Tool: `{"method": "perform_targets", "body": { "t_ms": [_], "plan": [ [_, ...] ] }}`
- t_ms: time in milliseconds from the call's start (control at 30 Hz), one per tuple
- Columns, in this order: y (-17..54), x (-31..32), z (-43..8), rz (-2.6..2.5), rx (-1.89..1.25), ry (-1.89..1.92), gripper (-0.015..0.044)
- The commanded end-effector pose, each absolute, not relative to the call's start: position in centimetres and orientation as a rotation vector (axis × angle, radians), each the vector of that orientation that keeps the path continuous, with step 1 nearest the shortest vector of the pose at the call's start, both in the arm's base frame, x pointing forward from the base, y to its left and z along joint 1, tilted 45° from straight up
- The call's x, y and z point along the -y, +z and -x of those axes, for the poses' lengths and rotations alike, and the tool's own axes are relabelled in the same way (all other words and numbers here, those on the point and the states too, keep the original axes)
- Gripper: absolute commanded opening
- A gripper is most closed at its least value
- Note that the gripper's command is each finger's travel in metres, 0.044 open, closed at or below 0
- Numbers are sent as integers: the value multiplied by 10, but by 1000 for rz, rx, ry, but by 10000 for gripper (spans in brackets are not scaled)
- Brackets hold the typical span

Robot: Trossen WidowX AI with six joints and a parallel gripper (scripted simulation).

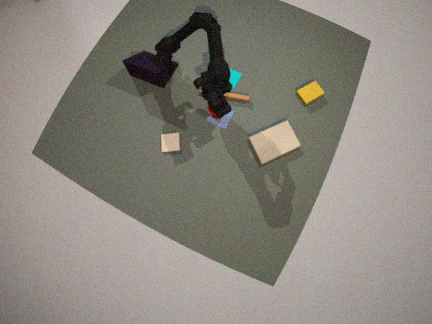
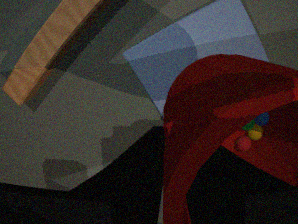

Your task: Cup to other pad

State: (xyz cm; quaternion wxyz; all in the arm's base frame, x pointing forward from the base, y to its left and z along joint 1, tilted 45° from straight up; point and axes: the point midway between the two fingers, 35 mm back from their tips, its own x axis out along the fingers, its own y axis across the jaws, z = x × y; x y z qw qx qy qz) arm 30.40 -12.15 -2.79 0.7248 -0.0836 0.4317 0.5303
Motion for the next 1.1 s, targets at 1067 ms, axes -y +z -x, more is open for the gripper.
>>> {"method": "perform_targets", "body": {
  "t_ms": [1067],
  "plan": [
    [-8,107,-299,191,-952,1174,0]
  ]
}}
